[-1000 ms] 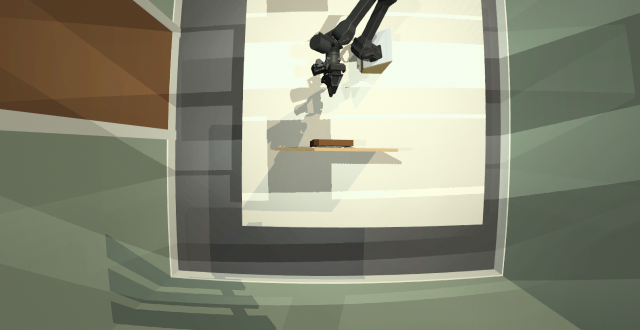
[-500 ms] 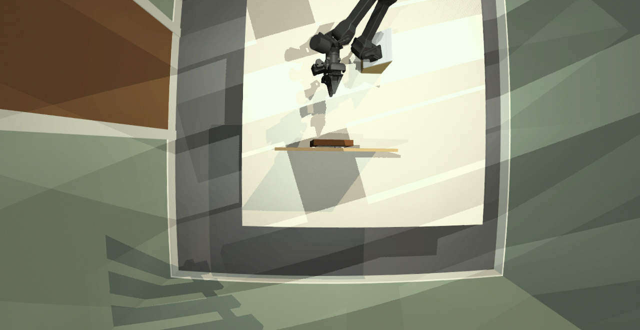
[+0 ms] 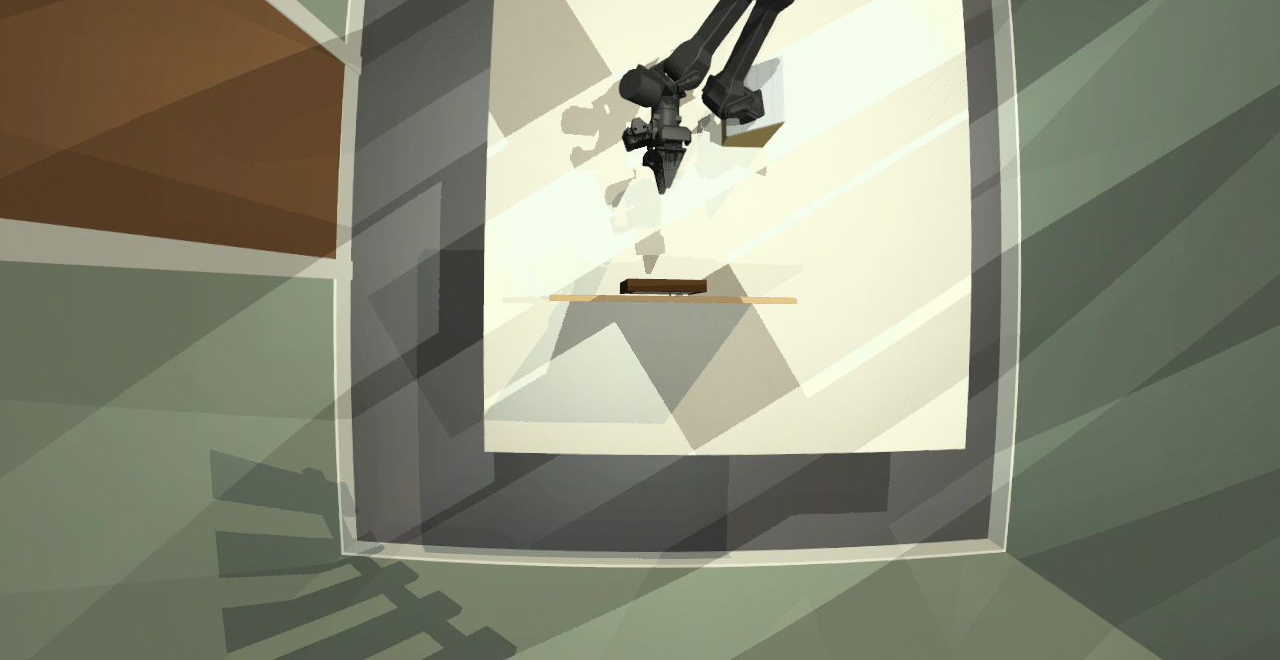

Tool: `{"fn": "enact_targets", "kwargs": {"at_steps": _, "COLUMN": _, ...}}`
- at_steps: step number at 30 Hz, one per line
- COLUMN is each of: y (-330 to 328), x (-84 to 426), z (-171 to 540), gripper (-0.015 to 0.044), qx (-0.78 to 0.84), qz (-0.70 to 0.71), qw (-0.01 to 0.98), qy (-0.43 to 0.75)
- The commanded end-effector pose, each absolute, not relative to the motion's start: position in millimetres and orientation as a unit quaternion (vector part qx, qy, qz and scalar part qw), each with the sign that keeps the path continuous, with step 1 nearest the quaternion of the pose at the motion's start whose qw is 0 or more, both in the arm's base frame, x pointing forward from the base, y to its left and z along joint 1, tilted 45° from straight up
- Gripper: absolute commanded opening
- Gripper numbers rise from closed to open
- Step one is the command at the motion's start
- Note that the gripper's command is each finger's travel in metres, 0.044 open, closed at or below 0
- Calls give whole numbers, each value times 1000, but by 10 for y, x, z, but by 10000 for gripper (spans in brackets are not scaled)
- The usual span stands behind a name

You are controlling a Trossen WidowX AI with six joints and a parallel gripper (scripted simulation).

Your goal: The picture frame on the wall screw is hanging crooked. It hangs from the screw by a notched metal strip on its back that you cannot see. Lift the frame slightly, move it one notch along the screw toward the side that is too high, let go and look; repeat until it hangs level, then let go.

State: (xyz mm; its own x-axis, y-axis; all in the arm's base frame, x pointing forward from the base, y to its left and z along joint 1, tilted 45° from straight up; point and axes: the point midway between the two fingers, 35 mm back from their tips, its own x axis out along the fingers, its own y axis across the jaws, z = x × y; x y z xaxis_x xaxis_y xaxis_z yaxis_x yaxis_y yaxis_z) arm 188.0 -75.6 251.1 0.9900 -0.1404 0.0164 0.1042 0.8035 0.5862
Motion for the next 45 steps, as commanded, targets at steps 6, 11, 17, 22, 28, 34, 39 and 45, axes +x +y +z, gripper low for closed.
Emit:
{"fn": "enact_targets", "kwargs": {"at_steps": 6, "y": -758, "x": 1880, "z": 2504, "gripper": 260, "qx": 305, "qz": -65, "qw": 950, "qy": -29}}
{"fn": "enact_targets", "kwargs": {"at_steps": 11, "y": -878, "x": 2032, "z": 2466, "gripper": 260, "qx": 307, "qz": -64, "qw": 949, "qy": -30}}
{"fn": "enact_targets", "kwargs": {"at_steps": 17, "y": -1053, "x": 2408, "z": 2264, "gripper": 260, "qx": 306, "qz": -65, "qw": 949, "qy": -30}}
{"fn": "enact_targets", "kwargs": {"at_steps": 22, "y": -1074, "x": 2554, "z": 2150, "gripper": 260, "qx": 306, "qz": -65, "qw": 949, "qy": -30}}
{"fn": "enact_targets", "kwargs": {"at_steps": 28, "y": -1072, "x": 2549, "z": 2149, "gripper": 260, "qx": 306, "qz": -65, "qw": 949, "qy": -30}}
{"fn": "enact_targets", "kwargs": {"at_steps": 34, "y": -1064, "x": 2531, "z": 2143, "gripper": 260, "qx": 306, "qz": -65, "qw": 949, "qy": -30}}
{"fn": "enact_targets", "kwargs": {"at_steps": 39, "y": -1073, "x": 2562, "z": 2152, "gripper": 260, "qx": 306, "qz": -65, "qw": 949, "qy": -30}}
{"fn": "enact_targets", "kwargs": {"at_steps": 45, "y": -1144, "x": 2883, "z": 2202, "gripper": 260, "qx": 307, "qz": -65, "qw": 949, "qy": -31}}
